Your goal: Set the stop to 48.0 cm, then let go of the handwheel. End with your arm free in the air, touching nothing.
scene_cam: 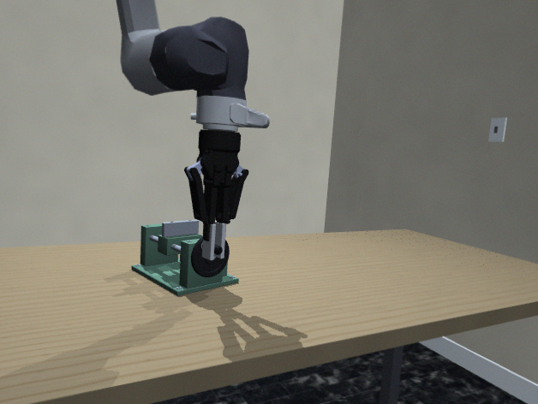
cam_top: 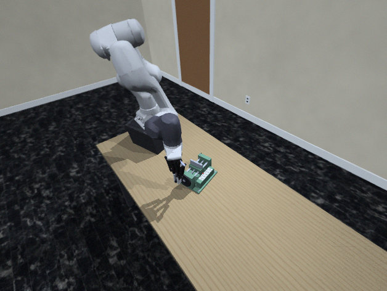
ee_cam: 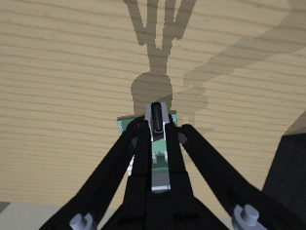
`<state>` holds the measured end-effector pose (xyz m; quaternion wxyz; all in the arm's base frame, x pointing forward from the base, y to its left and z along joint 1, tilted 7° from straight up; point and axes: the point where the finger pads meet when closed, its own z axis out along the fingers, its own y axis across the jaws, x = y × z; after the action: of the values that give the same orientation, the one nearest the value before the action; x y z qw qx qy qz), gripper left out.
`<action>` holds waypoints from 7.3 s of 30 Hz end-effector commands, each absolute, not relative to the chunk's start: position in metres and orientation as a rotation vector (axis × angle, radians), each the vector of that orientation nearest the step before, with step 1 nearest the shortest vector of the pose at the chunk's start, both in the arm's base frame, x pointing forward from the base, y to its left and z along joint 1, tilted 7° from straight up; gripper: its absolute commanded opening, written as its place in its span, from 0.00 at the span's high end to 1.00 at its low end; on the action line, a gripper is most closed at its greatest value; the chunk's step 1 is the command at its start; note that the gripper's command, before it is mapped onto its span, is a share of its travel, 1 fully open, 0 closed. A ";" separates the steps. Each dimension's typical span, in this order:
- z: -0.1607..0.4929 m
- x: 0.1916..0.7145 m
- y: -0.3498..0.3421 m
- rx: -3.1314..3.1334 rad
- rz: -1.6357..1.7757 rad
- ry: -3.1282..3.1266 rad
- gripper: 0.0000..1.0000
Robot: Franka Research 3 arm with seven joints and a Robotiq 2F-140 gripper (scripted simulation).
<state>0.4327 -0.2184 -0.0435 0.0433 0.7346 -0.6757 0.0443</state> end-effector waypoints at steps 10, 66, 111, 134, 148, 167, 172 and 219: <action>-0.038 0.461 -0.216 2.263 0.144 -2.056 0.96; -0.087 0.430 -0.225 2.263 0.144 -2.056 0.96; -0.037 0.451 -0.217 2.263 0.144 -2.056 0.96; -0.043 0.471 -0.216 2.263 0.144 -2.056 0.96; -0.049 0.476 -0.216 2.263 0.144 -2.056 0.96; -0.055 0.480 -0.216 2.263 0.144 -2.056 0.96; -0.056 0.480 -0.216 2.263 0.144 -2.056 0.96; -0.059 0.481 -0.216 2.263 0.144 -2.056 0.96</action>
<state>0.4807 -0.2155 -0.0576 0.0407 0.7399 -0.6699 0.0462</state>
